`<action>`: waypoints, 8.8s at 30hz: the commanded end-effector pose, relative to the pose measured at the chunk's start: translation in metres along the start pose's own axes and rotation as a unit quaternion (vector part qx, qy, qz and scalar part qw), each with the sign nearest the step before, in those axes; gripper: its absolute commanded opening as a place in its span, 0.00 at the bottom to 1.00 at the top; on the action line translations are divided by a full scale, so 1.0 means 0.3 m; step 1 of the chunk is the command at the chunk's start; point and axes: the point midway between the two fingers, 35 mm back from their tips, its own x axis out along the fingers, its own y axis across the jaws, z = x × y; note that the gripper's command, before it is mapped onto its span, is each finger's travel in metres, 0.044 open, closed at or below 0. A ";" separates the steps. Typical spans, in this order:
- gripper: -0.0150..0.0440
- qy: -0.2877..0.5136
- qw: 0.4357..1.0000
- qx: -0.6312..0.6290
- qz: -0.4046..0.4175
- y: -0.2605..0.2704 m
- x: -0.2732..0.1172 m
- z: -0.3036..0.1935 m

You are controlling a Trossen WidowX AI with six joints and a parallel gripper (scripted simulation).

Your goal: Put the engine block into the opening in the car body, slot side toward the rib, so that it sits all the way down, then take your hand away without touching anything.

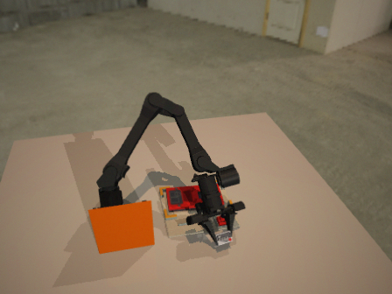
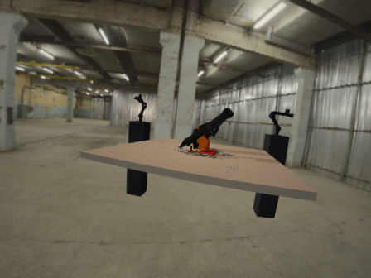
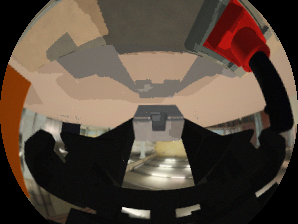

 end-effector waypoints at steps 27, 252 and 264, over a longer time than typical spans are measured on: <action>0.25 0.003 1.000 0.002 0.003 0.000 0.058 0.043; 0.25 -0.284 0.639 0.652 0.291 -0.036 -0.254 -0.303; 0.25 -0.274 0.628 0.667 0.292 -0.084 -0.311 -0.200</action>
